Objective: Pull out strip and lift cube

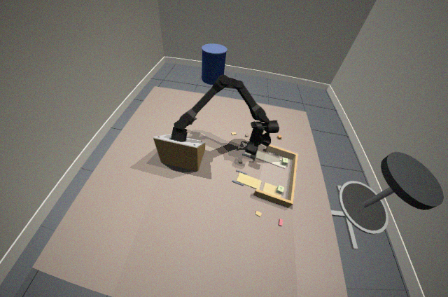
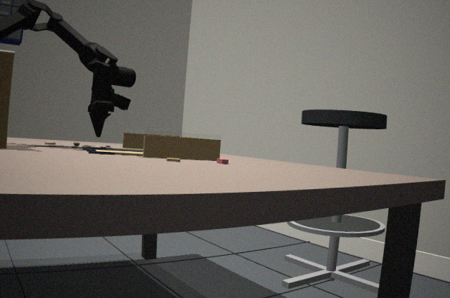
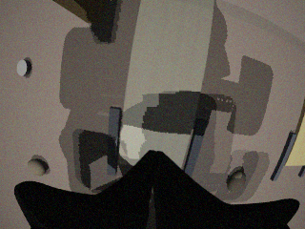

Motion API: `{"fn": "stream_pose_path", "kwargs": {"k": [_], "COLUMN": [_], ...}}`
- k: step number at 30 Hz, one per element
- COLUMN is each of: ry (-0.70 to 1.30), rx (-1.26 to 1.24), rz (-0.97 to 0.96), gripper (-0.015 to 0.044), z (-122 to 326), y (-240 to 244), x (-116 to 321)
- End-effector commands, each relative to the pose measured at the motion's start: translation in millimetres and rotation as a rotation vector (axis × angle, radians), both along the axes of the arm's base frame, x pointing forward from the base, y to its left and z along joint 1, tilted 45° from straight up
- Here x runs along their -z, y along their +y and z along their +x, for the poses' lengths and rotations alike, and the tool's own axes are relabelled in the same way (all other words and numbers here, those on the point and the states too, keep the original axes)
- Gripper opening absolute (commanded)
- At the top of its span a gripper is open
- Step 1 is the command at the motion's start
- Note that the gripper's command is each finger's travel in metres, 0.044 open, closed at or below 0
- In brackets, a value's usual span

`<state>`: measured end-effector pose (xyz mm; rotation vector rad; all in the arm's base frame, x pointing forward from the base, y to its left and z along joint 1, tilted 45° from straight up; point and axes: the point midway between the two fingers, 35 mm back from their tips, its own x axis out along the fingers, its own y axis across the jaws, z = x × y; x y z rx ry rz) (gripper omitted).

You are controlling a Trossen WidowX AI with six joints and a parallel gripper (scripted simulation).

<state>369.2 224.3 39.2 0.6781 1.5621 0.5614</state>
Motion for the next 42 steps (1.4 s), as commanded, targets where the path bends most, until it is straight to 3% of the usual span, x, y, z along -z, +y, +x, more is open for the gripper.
{"fn": "stream_pose_path", "kwargs": {"k": [1,42], "ry": [0.011,0.011], "rx": [0.001,0.001], "rz": [-0.007,-0.005], "gripper": [0.0000,0.0000], "z": [-1.9,-2.7], "y": [5.5,20.3], "x": [8.5,21.3]}}
